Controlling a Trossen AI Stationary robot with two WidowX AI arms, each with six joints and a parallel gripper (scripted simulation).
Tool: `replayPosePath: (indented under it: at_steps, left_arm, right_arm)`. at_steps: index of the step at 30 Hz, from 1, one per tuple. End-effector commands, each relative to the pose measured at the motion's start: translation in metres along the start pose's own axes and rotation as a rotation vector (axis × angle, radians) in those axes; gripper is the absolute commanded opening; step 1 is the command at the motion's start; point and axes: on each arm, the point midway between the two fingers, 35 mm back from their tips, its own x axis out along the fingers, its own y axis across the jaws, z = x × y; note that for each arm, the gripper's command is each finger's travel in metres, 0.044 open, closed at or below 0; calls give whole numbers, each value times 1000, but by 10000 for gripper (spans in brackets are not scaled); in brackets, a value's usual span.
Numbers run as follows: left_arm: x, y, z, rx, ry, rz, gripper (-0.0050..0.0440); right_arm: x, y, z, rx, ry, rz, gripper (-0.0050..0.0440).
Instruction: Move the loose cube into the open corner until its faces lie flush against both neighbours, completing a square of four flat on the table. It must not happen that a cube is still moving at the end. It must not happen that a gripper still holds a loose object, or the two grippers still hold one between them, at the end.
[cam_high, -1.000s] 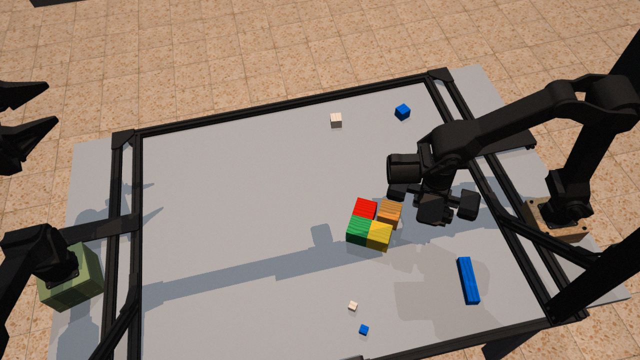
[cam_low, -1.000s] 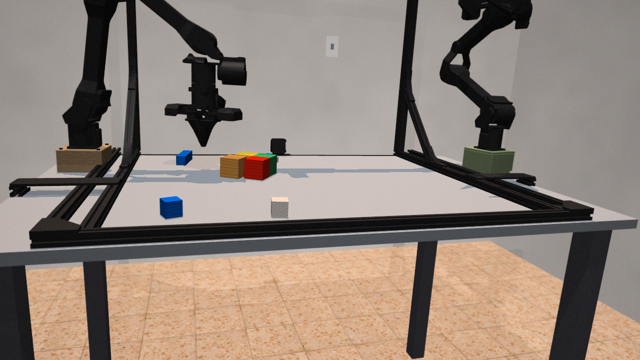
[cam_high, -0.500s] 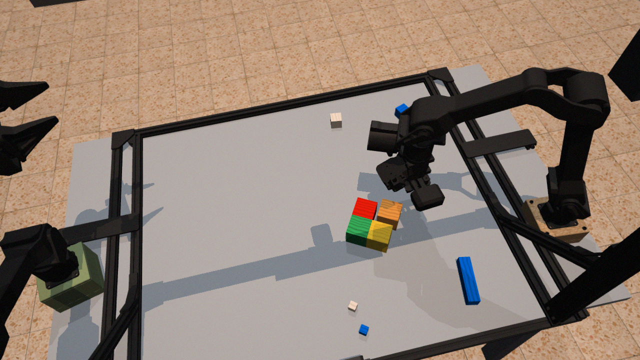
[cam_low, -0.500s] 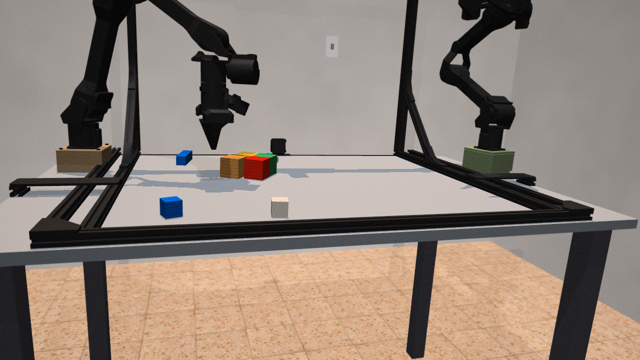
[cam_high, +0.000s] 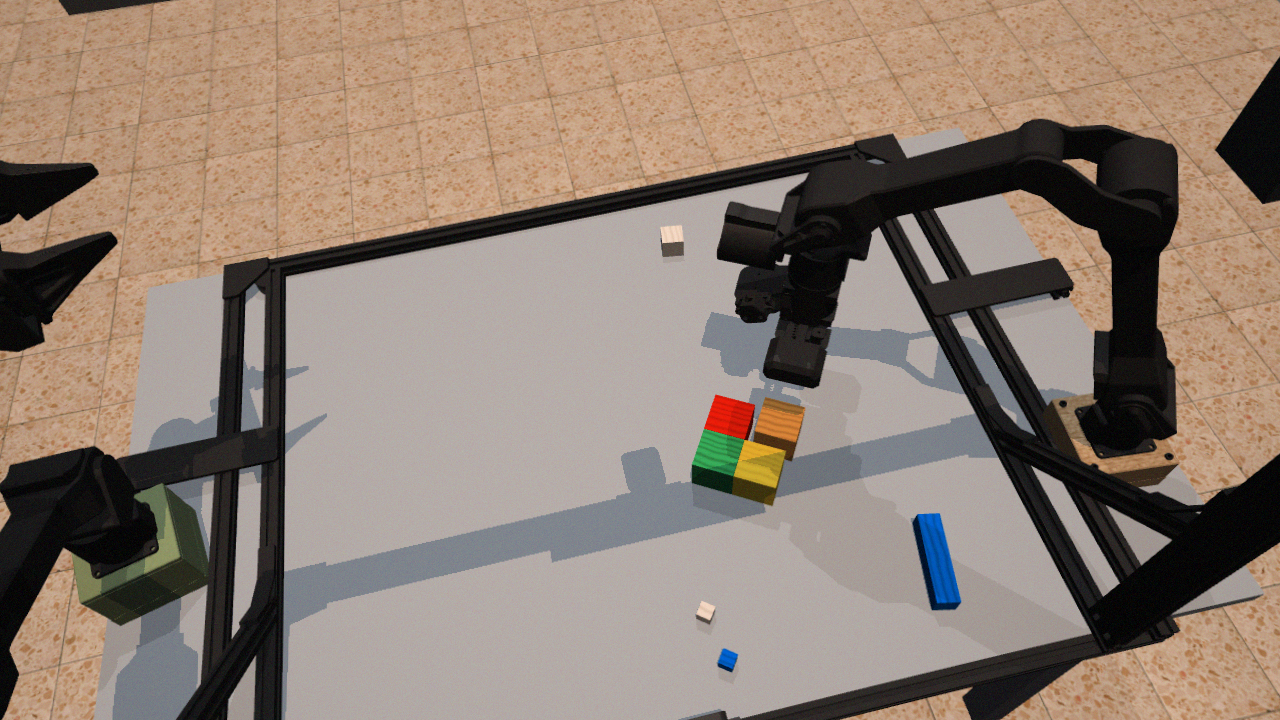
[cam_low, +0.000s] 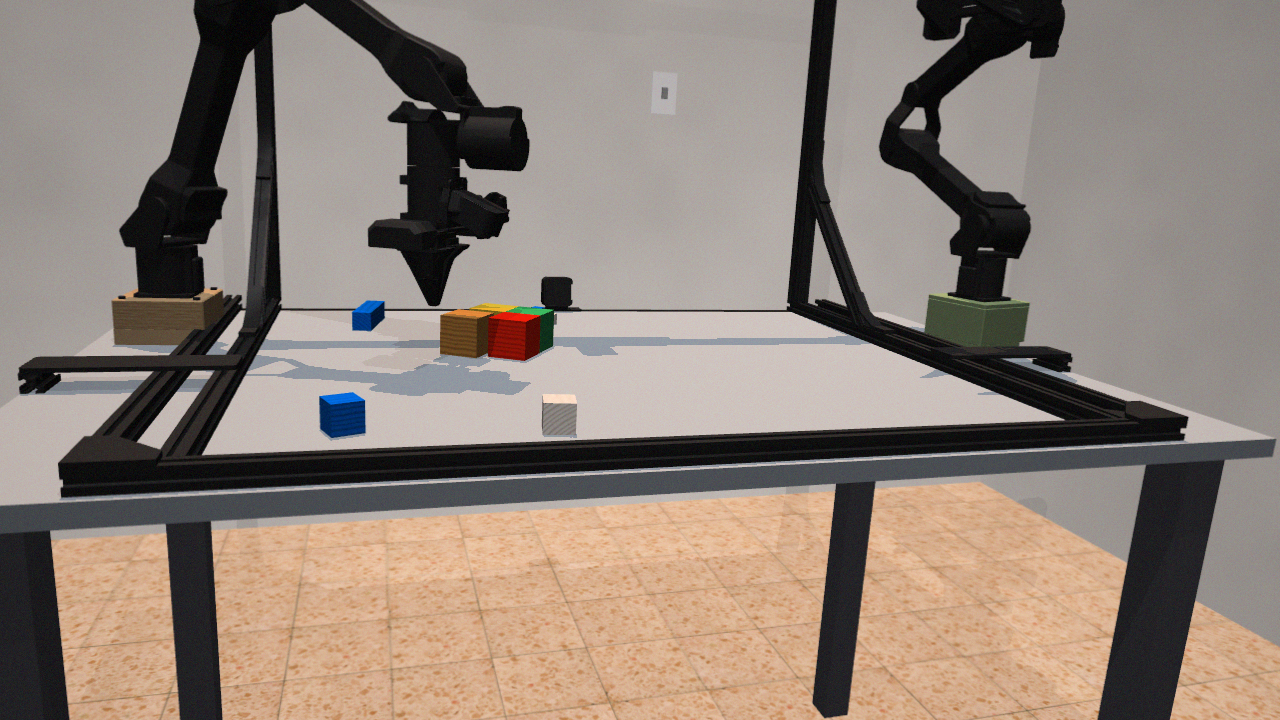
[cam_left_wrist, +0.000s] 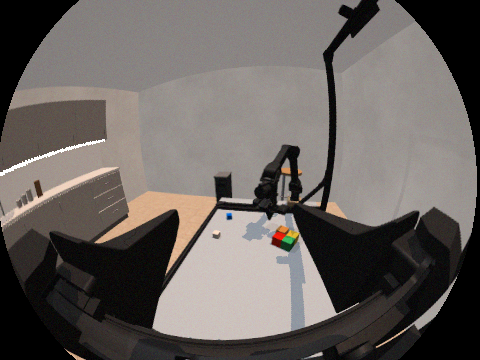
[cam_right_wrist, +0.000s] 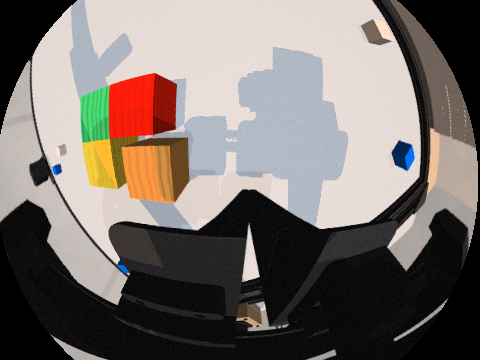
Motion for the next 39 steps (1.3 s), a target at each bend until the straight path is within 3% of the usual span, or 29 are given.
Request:
replayPosePath:
  at_steps: [1, 9, 39]
  left_arm:
    - [0, 0, 0, -4, 0, -2, 400]
    - [0, 0, 0, -4, 0, -2, 400]
    - [0, 0, 0, -4, 0, -2, 400]
  right_arm:
    - [1, -2, 2, 21, 3, -4, 0]
    - [51, -2, 2, 21, 3, -4, 0]
    - [51, 7, 2, 21, 3, -4, 0]
